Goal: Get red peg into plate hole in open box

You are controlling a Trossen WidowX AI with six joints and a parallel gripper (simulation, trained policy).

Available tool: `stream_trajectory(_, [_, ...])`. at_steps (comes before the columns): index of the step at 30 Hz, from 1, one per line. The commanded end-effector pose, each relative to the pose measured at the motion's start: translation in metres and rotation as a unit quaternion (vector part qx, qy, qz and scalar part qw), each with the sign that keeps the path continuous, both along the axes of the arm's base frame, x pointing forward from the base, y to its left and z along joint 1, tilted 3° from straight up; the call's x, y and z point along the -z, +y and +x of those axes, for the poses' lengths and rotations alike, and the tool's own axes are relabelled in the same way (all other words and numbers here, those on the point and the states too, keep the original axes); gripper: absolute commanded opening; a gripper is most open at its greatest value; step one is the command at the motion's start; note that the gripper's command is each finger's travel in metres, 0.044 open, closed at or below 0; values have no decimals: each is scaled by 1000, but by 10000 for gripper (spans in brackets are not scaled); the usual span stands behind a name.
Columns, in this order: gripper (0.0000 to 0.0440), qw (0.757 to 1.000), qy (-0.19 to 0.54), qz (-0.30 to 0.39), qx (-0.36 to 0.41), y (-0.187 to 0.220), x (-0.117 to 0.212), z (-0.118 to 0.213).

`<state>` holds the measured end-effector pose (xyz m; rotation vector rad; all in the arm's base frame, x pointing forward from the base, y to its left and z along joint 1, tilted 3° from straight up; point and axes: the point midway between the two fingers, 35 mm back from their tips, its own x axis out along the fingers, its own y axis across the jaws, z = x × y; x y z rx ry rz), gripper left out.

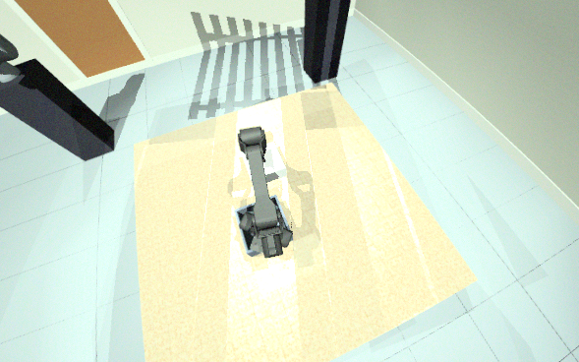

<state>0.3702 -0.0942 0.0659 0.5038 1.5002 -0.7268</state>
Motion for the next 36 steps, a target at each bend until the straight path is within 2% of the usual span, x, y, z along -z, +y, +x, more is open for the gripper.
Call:
stream_trajectory(1, [201, 1000, 8, 12, -2, 2, 4, 7])
stream_trajectory(6, [307, 999, 9, 31, 0, 7, 2, 21])
stream_trajectory(11, [437, 998, -8, 65, 8, 21, -2, 39])
stream_trajectory(14, [440, 996, -29, 81, 6, 28, -4, 53])
stream_trajectory(36, [440, 995, -49, 80, -23, 40, -9, 69])
